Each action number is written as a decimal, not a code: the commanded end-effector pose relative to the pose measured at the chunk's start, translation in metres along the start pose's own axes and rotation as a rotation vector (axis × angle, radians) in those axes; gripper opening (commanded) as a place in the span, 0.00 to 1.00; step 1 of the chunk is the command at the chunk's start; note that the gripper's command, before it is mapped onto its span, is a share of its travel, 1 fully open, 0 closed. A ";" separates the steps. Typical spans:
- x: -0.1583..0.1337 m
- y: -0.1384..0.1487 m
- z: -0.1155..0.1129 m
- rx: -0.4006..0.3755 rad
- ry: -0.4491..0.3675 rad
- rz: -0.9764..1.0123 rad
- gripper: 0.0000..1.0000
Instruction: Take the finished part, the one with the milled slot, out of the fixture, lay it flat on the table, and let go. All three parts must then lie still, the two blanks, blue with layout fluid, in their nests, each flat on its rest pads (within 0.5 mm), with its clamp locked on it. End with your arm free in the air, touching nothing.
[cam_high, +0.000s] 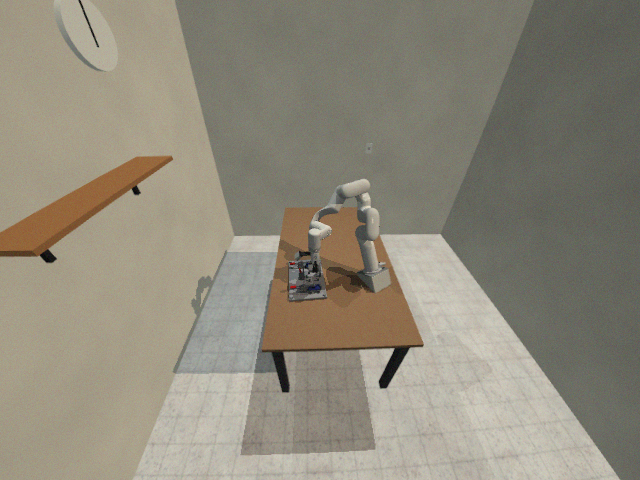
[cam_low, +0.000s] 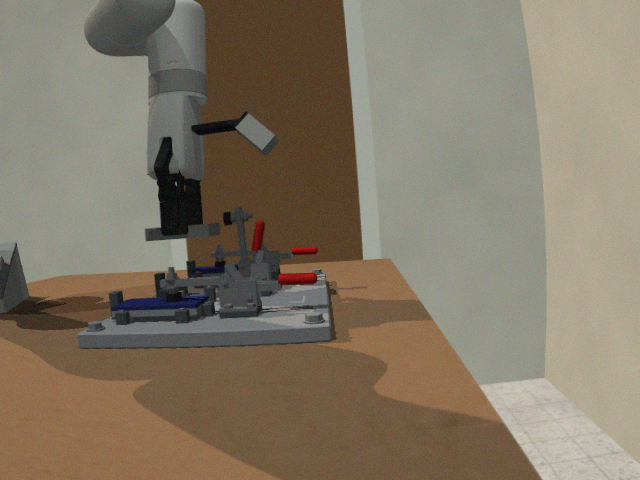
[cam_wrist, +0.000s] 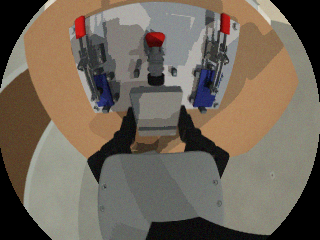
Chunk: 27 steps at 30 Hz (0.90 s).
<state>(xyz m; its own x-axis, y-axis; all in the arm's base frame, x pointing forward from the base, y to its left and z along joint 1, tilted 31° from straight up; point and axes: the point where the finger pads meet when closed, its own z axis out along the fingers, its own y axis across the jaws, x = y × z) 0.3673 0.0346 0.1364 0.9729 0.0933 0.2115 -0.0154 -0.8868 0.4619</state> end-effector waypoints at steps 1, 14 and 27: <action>0.001 0.000 -0.001 0.001 0.003 0.001 0.00; 0.001 -0.001 -0.001 0.001 0.003 0.001 0.00; 0.001 -0.011 -0.001 0.001 0.003 0.001 0.00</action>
<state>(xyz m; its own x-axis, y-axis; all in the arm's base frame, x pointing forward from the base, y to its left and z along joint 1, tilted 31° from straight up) 0.3674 0.0439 0.1315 0.9729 0.0936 0.2114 -0.0150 -0.8868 0.4619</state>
